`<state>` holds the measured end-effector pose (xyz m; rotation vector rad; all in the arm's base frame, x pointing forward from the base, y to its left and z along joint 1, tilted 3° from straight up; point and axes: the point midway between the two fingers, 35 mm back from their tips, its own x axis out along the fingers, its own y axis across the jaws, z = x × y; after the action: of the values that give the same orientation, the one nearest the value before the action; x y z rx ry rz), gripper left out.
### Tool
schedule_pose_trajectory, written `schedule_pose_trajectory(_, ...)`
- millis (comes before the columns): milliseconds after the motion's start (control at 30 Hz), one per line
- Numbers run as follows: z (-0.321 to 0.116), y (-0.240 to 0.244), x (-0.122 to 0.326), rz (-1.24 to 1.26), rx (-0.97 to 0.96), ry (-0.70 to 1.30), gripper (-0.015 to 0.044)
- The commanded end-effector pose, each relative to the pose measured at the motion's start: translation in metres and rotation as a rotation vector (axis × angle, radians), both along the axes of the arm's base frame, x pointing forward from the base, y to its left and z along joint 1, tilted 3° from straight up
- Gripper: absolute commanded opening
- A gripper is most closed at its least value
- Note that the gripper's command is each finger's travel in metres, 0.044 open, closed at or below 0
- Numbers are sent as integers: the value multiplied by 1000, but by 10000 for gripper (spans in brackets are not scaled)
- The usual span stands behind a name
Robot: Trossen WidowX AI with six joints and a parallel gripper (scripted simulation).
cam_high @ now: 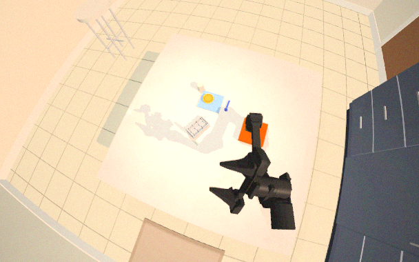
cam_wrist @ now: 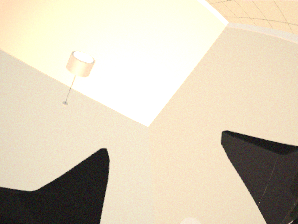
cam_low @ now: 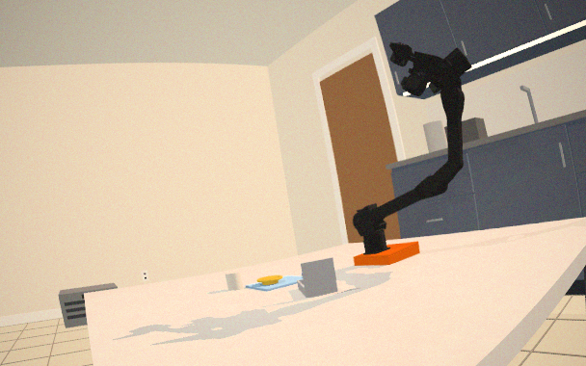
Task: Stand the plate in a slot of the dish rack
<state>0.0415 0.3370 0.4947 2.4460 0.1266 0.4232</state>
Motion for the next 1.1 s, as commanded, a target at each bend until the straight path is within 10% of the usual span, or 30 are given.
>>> schedule_pose_trajectory(0, 0, 0, 0, 1, 2, 0, 400)
schedule_pose_trajectory(1067, 76, -153, 9, 94, 852, -22, 400)
